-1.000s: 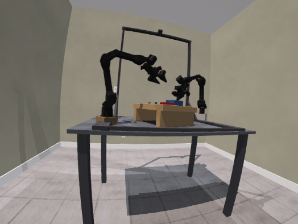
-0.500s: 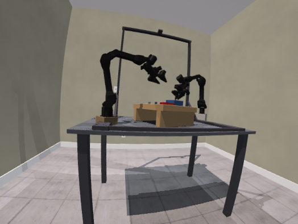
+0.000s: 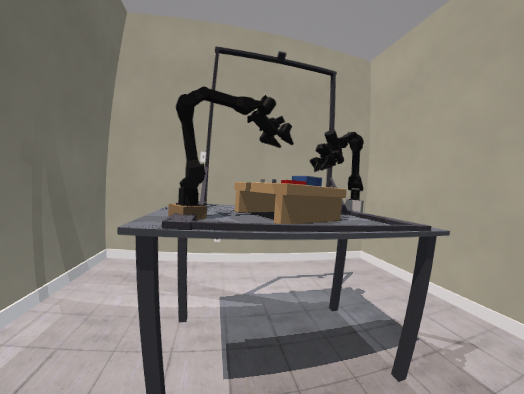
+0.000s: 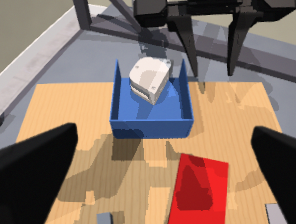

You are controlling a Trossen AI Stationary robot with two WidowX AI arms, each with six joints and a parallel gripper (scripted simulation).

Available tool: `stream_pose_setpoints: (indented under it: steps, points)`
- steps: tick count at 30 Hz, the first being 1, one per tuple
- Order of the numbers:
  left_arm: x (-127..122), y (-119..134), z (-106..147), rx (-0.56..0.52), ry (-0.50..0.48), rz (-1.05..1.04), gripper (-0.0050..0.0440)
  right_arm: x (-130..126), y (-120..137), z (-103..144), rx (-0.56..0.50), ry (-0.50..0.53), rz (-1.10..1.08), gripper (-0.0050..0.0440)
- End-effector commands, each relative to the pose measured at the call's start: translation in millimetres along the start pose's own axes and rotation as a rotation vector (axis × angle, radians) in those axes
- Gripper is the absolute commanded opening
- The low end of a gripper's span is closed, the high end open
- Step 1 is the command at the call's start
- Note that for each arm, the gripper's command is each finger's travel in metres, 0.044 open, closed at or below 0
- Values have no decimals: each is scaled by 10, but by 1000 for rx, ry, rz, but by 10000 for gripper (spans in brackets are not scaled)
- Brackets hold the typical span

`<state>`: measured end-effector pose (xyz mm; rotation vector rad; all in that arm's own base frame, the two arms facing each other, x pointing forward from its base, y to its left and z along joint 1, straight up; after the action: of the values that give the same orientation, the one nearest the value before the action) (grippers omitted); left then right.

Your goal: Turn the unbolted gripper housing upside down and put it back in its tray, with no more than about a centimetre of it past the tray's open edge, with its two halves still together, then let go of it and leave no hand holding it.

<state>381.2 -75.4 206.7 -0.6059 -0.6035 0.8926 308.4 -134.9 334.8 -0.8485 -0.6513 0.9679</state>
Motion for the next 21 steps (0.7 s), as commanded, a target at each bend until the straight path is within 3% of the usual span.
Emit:
stream_pose_setpoints:
  steps: [1,15,21]
  points:
    - [225,70,-5,-99,-56,-75,193,4,-60,59,-25,1,-2,437]
    - [602,484,-93,-268,-206,-382,193,4,-60,59,-25,1,-2,437]
    - [608,728,-122,-330,-247,-561,193,4,-60,59,-25,1,-2,437]
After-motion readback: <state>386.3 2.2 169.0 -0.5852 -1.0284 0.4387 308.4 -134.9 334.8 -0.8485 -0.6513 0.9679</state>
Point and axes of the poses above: on each arm, the point midway between the two fingers, 35 mm back from their tips, its own z axis back along the fingers, its own x axis across the jaws, y = z × x, the point moved 7 cm from there along z, back along the fingers, and after that the axes turned 7 degrees about -z, right-handed, at the moved point
